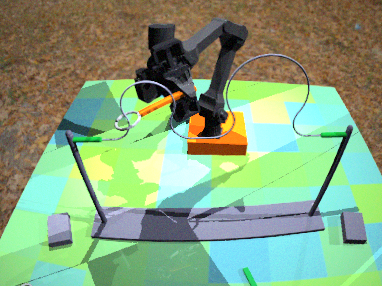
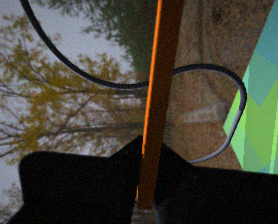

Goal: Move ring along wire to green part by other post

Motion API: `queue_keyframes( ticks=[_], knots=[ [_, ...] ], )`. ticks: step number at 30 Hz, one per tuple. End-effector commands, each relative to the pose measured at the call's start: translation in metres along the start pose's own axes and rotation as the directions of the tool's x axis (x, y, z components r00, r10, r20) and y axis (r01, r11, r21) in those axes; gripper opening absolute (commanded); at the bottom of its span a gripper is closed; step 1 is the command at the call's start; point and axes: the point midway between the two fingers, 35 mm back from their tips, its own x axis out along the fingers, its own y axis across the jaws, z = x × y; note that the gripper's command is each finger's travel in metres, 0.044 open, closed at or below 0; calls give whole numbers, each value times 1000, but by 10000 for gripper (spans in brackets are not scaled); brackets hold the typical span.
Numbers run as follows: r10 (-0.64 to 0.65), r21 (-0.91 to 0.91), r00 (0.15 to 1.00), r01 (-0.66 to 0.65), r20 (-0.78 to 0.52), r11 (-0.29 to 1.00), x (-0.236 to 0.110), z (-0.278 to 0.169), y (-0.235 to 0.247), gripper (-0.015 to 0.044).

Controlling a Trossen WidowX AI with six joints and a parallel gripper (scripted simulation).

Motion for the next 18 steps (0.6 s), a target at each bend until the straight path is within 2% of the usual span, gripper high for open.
queue_keyframes(
  ticks=[1,18],
  knots=[
    [11,-1,1000,-11,2,1000,0,0,8,-150],
    [12,10,1000,-12,1,1000,-1,1,17,-150]
  ],
)
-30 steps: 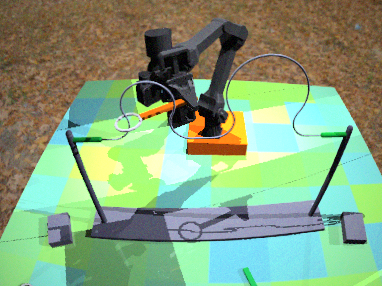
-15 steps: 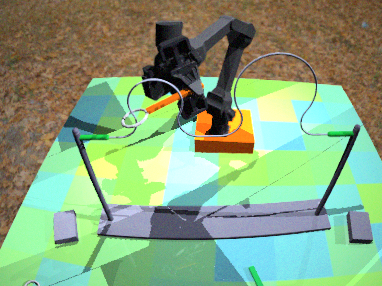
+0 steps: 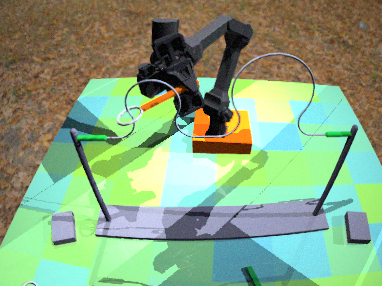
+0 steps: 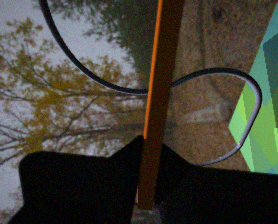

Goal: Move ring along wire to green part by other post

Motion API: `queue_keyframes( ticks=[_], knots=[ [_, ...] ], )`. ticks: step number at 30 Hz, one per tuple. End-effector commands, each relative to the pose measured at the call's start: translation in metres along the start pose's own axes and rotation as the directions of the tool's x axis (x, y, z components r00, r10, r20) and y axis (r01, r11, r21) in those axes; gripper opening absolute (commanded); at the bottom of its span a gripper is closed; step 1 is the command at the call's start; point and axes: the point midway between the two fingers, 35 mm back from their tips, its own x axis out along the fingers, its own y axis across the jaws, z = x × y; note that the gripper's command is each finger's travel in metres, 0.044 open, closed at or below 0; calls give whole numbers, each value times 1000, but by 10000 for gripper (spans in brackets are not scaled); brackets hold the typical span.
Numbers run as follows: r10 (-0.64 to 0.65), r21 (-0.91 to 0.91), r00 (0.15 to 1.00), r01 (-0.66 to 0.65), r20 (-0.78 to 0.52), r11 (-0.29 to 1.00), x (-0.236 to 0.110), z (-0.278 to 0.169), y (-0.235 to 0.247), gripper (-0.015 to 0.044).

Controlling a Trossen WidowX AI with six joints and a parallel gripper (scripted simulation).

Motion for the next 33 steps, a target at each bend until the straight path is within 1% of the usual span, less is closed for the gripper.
queue_keyframes(
  ticks=[1,9,33],
  knots=[
    [2,-17,1000,-2,-5,1000,0,-2,5,-150],
    [-13,-42,1000,13,-4,999,0,-1,6,-150],
    [-94,-194,996,94,9,976,0,0,-2,-150]
  ],
)
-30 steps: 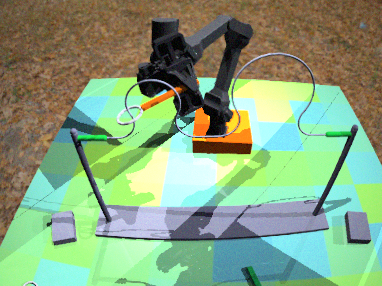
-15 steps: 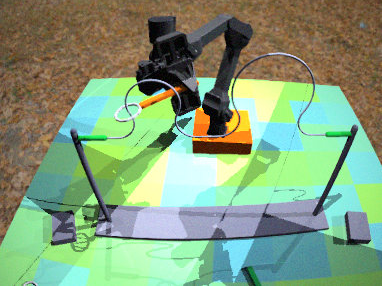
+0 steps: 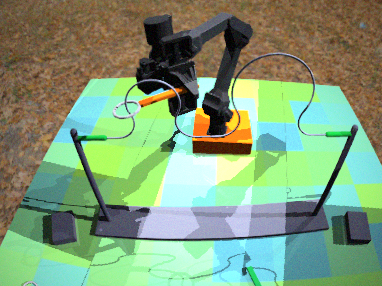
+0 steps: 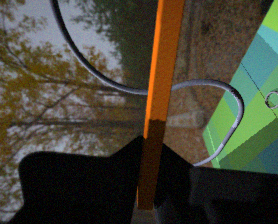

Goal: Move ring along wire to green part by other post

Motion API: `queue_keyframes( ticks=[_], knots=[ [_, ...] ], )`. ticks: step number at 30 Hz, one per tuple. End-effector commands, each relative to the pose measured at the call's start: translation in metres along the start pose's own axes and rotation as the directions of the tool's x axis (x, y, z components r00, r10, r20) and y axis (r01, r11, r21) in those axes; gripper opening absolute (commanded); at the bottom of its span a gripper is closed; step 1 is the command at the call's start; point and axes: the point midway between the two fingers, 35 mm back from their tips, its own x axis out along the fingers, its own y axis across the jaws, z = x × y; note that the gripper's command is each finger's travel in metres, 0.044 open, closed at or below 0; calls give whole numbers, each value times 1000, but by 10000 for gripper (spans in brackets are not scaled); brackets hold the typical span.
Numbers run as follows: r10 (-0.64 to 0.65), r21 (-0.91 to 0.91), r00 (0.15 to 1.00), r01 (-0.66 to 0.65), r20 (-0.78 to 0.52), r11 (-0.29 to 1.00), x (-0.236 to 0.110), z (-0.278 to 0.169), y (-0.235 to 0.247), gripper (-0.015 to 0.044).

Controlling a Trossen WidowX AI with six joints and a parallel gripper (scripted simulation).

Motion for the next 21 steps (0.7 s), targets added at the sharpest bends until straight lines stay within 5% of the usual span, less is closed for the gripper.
queue_keyframes(
  ticks=[1,21],
  knots=[
    [-8,-38,1000,8,-2,999,0,-1,3,-150],
    [-81,-155,996,74,-39,985,-6,0,-5,-150]
  ],
)
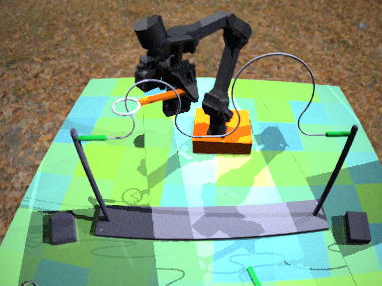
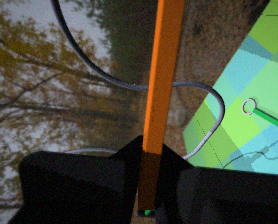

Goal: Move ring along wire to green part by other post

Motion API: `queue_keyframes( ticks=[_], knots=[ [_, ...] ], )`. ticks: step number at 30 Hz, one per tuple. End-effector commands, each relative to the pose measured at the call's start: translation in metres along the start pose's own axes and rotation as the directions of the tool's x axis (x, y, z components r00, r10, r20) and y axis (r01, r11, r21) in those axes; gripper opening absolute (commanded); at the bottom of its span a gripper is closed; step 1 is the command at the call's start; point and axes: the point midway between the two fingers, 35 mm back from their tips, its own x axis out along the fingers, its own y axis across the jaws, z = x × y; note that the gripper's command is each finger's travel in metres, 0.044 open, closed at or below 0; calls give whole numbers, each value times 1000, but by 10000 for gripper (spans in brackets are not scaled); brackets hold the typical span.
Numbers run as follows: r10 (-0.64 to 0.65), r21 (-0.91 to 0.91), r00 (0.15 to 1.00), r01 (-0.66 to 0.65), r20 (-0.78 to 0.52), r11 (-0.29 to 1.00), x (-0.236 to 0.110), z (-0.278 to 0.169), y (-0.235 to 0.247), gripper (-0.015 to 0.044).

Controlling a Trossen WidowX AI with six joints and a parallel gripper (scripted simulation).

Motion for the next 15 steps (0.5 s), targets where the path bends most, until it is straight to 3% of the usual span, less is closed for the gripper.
queue_keyframes(
  ticks=[1,15],
  knots=[
    [-5,-32,1000,4,-16,999,-3,0,3,-150],
    [-56,-111,998,51,-42,993,-7,0,-2,-150]
  ],
)
